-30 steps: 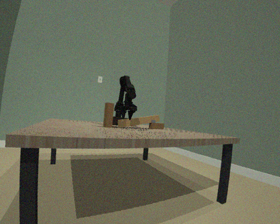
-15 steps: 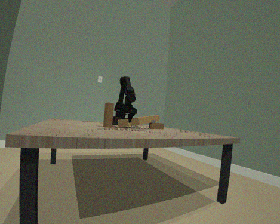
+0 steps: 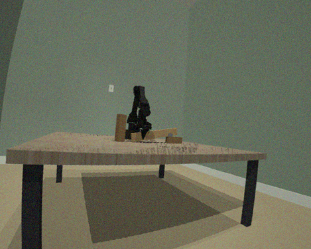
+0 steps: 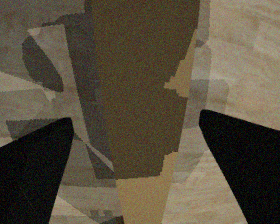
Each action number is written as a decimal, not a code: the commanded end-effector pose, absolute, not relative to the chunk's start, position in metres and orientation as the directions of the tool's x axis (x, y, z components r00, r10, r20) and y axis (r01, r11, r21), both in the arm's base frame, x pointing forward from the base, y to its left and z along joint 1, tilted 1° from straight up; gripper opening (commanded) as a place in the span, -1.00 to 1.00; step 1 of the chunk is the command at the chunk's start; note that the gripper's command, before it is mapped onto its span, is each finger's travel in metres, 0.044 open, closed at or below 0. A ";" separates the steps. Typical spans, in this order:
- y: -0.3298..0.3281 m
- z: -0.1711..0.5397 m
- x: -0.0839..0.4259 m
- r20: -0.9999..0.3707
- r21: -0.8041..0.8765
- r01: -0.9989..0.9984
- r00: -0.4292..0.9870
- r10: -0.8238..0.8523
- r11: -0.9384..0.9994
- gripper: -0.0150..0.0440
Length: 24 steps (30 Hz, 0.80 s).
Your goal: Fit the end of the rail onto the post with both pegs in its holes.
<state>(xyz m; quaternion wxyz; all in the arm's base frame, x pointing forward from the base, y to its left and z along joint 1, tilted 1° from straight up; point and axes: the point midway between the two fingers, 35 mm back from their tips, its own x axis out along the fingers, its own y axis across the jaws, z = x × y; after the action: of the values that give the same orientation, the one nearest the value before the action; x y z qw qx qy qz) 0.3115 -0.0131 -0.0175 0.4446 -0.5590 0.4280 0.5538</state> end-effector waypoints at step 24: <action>-0.012 -0.020 0.310 -1.000 -0.020 -0.971 0.016 0.019 -0.238 -0.49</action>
<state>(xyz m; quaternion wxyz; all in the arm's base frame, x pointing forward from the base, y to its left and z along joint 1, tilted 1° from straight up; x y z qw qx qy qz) 0.3100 -0.0130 -0.0193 0.4438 -0.5577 0.4289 0.5550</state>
